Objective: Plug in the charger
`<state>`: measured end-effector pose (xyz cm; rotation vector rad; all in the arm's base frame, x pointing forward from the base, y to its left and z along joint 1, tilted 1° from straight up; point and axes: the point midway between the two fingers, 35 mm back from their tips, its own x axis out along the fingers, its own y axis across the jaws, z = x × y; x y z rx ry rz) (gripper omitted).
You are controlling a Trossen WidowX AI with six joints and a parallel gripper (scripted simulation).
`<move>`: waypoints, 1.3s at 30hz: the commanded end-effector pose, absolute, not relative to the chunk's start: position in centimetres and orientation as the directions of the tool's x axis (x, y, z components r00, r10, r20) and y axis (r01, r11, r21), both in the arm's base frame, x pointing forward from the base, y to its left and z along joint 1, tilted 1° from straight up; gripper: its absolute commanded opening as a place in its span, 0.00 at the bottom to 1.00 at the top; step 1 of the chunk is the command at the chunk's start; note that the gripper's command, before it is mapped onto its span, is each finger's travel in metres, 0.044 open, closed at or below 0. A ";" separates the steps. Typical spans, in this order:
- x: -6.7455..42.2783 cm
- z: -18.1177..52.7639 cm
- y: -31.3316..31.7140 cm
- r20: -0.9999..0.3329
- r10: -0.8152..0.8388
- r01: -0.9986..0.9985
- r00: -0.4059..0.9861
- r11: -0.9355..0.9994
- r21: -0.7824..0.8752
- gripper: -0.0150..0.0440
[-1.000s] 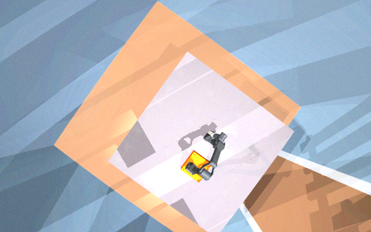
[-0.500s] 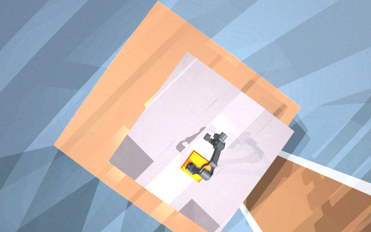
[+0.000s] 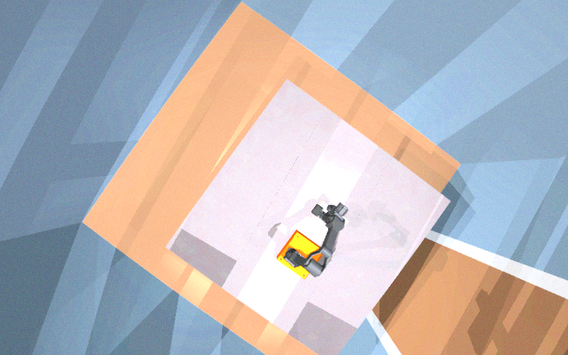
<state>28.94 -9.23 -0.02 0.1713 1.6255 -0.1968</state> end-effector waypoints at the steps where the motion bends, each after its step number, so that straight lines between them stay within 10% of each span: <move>1: 28.7 0.0 -9.1 -0.998 -0.008 0.228 -0.059 0.974 -0.021 1.00; 39: 26.8 0.0 -8.7 -0.999 -0.009 0.227 -0.047 0.974 -0.019 1.00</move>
